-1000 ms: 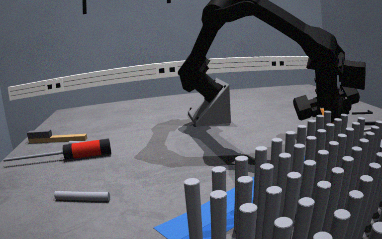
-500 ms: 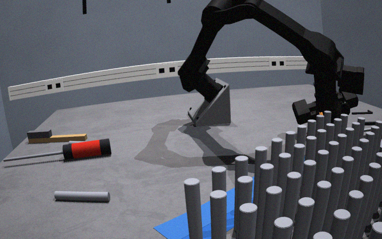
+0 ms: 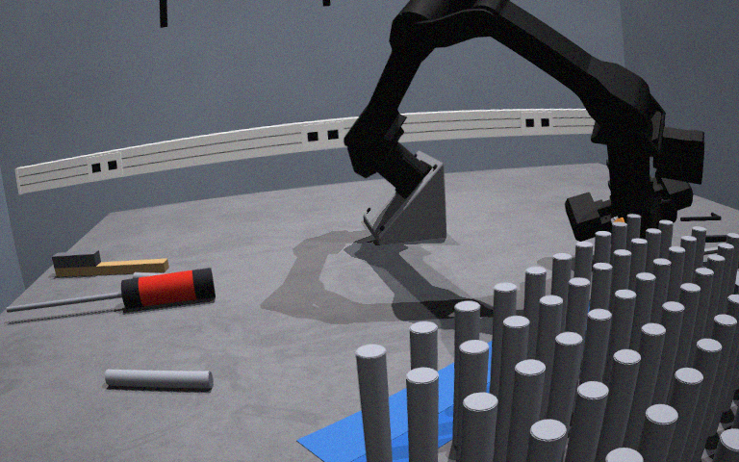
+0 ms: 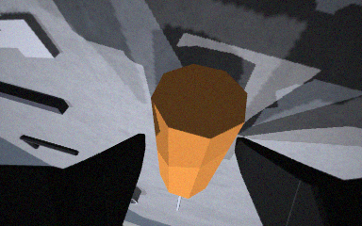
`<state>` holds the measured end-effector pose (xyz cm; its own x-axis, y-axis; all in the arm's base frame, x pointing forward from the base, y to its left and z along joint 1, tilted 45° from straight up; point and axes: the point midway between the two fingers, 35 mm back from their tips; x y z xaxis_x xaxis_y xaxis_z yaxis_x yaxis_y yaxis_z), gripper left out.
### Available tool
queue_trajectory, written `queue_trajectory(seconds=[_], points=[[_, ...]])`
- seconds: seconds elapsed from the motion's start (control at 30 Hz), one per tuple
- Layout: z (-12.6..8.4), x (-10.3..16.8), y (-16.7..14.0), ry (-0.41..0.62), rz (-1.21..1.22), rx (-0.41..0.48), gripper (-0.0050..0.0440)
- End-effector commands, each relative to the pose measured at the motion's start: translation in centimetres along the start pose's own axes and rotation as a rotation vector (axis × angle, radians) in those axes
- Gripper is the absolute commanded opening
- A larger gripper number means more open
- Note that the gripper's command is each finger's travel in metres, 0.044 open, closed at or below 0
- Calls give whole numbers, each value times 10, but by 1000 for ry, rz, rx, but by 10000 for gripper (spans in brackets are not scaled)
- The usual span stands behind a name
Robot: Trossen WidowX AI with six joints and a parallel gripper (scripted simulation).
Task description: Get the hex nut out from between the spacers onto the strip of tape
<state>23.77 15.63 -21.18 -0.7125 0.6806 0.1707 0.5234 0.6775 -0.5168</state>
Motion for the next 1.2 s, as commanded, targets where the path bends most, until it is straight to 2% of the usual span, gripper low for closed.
queue_trajectory(seconds=[0.0, 0.17, 1.17], points=[[-10, 0, 6, -9, -6, -28, 280], [-10, 0, 6, -9, -6, -29, 280], [-53, 0, 7, -17, -10, -42, 280]])
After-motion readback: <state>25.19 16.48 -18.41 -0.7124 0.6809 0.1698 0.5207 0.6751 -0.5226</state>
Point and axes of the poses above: the point midway between the two fingers, 35 mm back from their tips, its own z axis out along the fingers, its own y axis across the jaws, x = y × z, and after that the axes turned 15 degrees about z, right-handed
